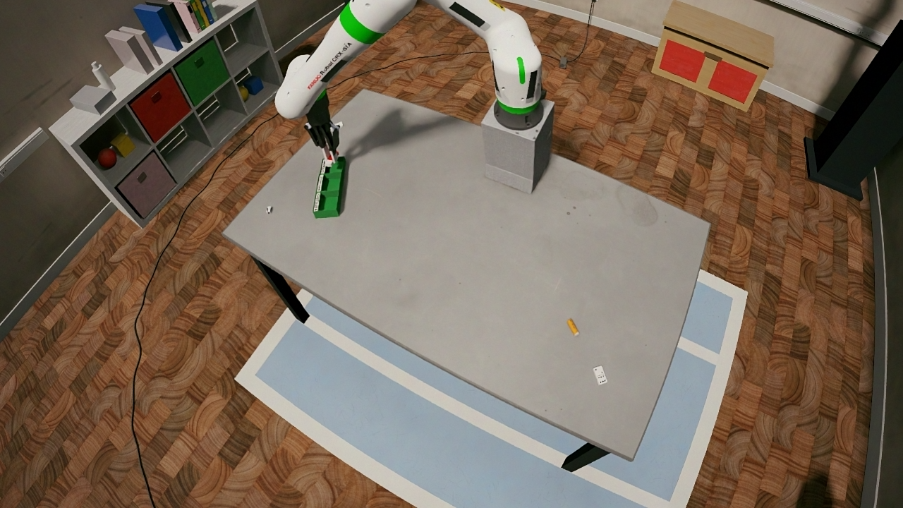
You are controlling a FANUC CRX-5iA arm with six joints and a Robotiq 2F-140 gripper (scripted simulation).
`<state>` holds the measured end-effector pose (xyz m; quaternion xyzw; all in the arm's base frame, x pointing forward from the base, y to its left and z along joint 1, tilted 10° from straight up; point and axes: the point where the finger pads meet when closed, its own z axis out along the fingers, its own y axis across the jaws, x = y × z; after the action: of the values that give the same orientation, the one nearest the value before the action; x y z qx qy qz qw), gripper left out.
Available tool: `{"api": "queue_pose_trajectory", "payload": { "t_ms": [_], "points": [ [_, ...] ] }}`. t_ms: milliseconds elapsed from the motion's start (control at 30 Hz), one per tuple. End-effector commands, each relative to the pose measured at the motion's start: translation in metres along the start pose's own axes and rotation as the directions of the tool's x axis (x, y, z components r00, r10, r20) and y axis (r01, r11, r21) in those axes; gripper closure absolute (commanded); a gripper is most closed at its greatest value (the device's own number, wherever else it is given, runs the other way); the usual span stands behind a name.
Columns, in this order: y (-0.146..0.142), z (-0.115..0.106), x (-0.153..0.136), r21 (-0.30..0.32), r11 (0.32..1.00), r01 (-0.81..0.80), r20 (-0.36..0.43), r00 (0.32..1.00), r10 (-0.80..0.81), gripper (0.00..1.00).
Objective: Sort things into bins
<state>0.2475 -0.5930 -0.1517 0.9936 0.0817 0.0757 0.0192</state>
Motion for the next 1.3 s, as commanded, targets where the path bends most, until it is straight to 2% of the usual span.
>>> {"api": "queue_pose_trajectory", "payload": {
  "t_ms": [0,200,767,1267],
  "points": [
    [0.000,0.000,0.000,0.006,0.988,0.156,-0.010,0.988,-0.156,0.80],
    [0.000,0.000,0.000,0.008,0.947,0.322,-0.020,0.947,-0.322,0.80],
    [0.000,0.000,0.000,0.008,0.947,0.322,-0.020,0.947,-0.322,0.80],
    [0.000,0.026,0.000,0.008,0.947,0.322,-0.020,0.947,-0.322,0.80]
  ]
}}
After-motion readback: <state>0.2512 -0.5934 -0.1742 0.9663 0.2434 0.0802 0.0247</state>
